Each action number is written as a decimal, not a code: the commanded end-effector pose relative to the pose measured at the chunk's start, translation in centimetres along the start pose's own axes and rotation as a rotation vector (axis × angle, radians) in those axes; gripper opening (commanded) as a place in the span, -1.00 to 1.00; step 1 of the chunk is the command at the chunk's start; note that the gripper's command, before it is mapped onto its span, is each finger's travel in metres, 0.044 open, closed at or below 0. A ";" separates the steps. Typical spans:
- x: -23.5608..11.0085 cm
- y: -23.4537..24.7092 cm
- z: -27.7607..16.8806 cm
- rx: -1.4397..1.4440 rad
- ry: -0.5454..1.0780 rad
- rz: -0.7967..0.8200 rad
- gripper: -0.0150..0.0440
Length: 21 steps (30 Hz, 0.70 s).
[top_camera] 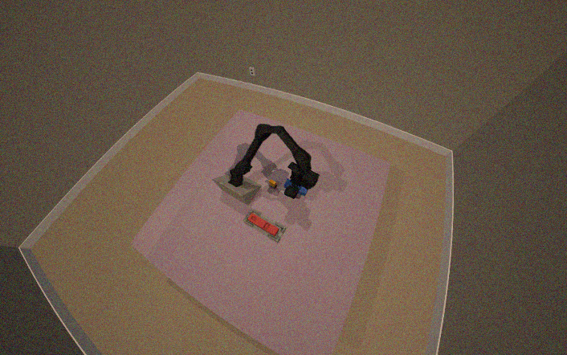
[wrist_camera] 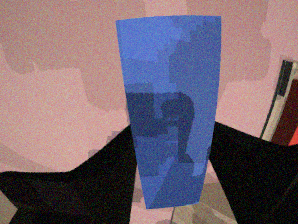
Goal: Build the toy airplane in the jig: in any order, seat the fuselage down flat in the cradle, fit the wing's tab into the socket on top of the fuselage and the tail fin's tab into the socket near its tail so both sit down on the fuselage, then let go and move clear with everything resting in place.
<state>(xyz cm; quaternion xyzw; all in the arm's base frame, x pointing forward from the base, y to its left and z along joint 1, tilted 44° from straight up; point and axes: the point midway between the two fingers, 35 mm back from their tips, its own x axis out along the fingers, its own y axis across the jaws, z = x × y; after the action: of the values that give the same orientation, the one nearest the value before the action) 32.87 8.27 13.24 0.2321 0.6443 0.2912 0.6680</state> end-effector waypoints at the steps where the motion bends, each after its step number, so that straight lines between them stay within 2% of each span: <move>1: -1.7 0.0 0.0 -0.005 -0.007 -0.004 -0.49; 12: -5.0 0.1 -0.5 -0.004 -0.010 0.000 -0.49; 21: -4.9 -1.6 -0.2 -0.096 -0.011 -0.007 -0.49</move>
<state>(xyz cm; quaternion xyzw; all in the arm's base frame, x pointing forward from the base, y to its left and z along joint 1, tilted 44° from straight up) 32.54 4.56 16.27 0.2164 0.6339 0.3073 0.6759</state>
